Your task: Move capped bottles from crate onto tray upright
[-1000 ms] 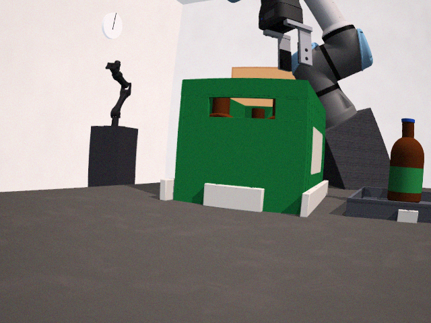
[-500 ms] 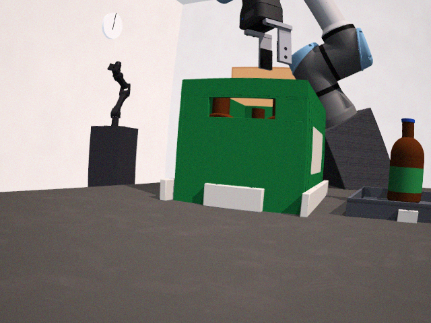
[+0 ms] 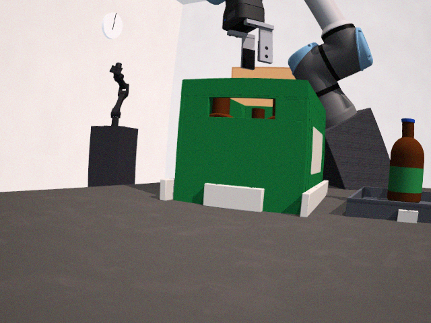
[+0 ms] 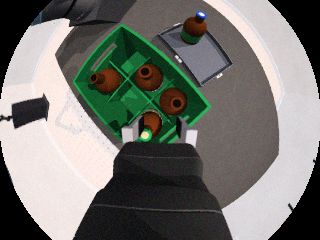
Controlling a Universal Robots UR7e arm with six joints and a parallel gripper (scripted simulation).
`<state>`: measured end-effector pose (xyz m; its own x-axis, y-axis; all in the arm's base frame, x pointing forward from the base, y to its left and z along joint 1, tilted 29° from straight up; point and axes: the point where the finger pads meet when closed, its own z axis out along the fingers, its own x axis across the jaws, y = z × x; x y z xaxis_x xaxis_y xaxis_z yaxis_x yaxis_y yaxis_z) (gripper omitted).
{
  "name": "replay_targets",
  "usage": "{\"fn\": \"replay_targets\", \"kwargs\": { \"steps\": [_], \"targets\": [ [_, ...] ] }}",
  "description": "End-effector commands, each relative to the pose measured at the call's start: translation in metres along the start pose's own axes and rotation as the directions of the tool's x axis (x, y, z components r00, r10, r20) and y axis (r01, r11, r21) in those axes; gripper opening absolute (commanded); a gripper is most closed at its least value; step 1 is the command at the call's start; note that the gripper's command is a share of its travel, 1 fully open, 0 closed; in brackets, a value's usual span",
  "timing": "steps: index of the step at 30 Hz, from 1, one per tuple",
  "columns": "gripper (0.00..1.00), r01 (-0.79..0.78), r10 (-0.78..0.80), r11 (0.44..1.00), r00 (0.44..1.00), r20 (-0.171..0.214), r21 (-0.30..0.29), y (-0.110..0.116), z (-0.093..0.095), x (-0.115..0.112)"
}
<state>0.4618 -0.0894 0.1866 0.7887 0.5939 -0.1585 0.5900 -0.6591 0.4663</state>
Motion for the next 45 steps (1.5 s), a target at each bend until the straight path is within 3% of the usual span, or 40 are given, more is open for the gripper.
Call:
{"fn": "replay_targets", "kwargs": {
  "steps": [1, 2, 16, 19, 45],
  "targets": [
    [1.0, 0.002, -0.002, 1.0, 1.0, -0.006, -0.002, 0.014, -0.003, -0.011],
    [1.0, -0.001, 0.001, 1.0, 1.0, -0.001, -0.002, 0.005, -0.001, -0.004],
    [1.0, 0.002, -0.002, 1.0, 1.0, -0.006, -0.002, 0.038, -0.004, -0.028],
    [1.0, 0.0, 0.0, 1.0, 1.0, -0.002, -0.002, 0.028, -0.002, -0.022],
    [1.0, 0.003, -0.003, 1.0, 1.0, -0.005, -0.002, 0.038, -0.002, -0.029]
  ]
}}
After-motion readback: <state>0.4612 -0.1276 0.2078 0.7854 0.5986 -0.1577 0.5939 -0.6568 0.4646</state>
